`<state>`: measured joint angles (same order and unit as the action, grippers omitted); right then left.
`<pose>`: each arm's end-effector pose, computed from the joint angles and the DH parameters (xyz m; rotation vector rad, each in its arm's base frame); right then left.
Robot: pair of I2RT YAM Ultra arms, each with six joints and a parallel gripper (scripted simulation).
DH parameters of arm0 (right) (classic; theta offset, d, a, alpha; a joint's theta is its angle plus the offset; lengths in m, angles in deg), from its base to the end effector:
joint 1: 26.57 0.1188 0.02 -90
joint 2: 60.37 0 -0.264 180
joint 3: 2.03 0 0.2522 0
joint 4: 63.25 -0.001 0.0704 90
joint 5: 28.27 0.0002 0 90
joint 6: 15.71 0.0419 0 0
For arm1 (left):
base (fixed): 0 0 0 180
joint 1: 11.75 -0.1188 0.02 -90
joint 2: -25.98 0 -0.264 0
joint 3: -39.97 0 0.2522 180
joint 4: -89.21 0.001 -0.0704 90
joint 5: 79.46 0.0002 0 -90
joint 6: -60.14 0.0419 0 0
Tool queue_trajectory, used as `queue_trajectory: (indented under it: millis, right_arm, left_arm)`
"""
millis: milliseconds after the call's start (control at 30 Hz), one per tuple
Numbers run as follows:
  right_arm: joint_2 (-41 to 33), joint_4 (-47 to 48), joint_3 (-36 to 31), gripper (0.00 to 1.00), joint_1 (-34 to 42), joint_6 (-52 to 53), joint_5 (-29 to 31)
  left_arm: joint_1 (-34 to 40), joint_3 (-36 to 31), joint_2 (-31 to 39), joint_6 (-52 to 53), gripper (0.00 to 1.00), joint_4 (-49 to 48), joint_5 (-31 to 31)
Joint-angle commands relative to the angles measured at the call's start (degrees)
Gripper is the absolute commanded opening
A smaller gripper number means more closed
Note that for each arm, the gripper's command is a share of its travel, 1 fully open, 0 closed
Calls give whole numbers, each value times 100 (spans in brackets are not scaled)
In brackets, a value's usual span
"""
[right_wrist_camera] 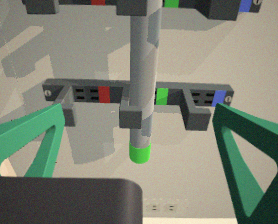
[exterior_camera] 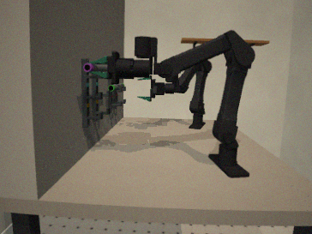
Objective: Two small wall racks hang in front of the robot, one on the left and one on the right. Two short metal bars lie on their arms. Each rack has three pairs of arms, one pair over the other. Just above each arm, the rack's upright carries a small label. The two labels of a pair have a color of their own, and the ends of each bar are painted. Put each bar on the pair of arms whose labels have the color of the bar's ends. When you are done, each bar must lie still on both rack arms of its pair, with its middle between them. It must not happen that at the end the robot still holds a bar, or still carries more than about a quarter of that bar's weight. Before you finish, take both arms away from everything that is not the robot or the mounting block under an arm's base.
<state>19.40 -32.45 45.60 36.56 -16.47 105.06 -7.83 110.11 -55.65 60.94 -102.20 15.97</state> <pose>0.1547 0.2439 0.2419 -1.3847 0.9433 -0.9669 0.3398 -0.0263 0.3294 1.2923 1.0816 1.0979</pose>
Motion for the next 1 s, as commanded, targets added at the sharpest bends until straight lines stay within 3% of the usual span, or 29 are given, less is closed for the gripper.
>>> queue_trajectory:
  millis: [0, 967]
  right_arm:
    - [-144, 33, -26, 100, -56, 62, -41]
    - [-144, 33, -26, 100, -56, 62, -41]
  left_arm:
    - [-33, -14, 13, -168, 0, -258, 34]
    - [-32, -74, -6, -167, 0, -336, 34]
